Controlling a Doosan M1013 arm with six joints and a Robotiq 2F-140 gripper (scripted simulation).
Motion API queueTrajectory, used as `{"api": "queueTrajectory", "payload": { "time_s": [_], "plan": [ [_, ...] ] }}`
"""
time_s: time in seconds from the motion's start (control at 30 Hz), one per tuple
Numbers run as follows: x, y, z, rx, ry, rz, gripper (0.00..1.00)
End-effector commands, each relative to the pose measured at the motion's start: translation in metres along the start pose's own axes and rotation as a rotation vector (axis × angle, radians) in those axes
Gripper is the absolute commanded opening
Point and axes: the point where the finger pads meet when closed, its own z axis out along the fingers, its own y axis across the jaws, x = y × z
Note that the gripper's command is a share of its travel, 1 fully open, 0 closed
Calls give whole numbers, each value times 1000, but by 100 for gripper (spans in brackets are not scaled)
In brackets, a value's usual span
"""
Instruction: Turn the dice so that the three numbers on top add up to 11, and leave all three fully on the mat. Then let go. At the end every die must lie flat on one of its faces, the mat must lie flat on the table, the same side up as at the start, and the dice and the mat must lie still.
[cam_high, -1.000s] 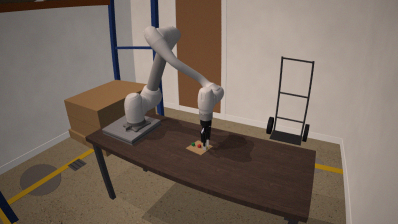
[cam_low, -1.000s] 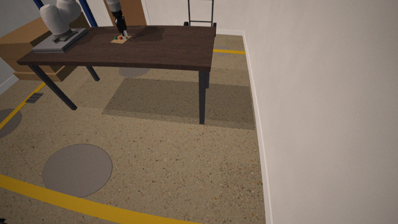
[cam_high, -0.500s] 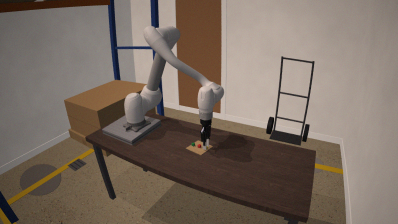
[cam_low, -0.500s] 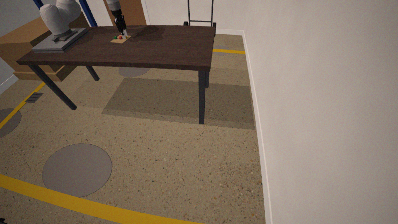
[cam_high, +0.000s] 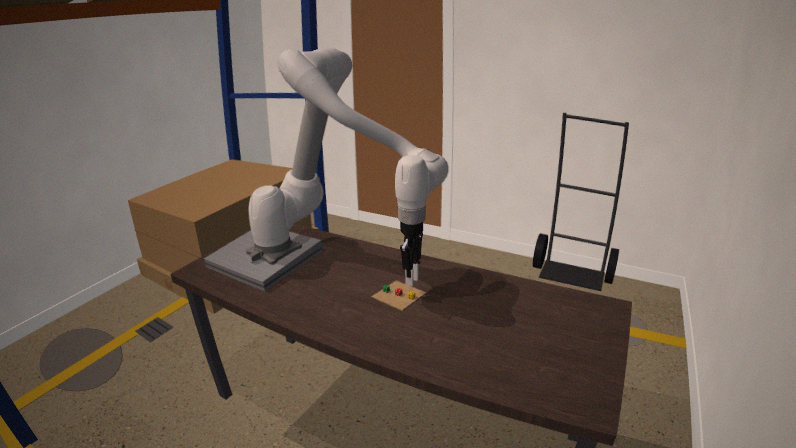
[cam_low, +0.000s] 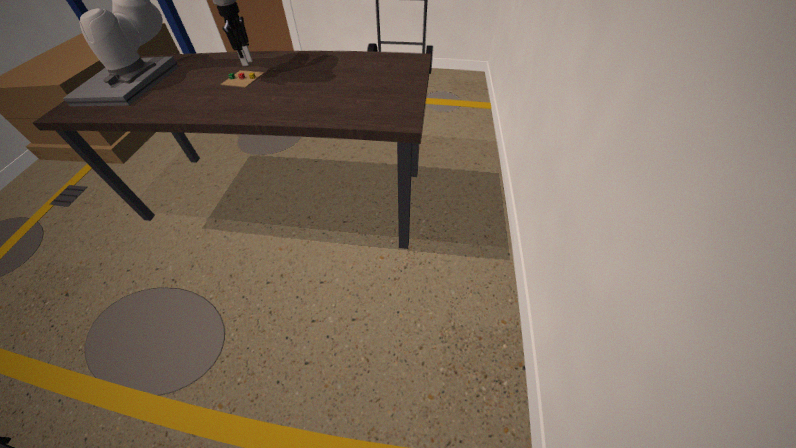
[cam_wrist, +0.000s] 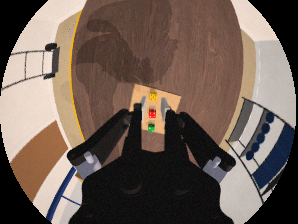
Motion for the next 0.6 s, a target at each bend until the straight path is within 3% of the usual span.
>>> {"api": "queueTrajectory", "payload": {
  "time_s": [0.0,0.3,0.33,0.57],
  "plan": [
    [0,0,-19,0,0,0,21],
    [0,0,-27,0,0,0,21],
    [0,0,-27,0,0,0,100],
    [0,0,-27,0,0,0,100]
  ]
}}
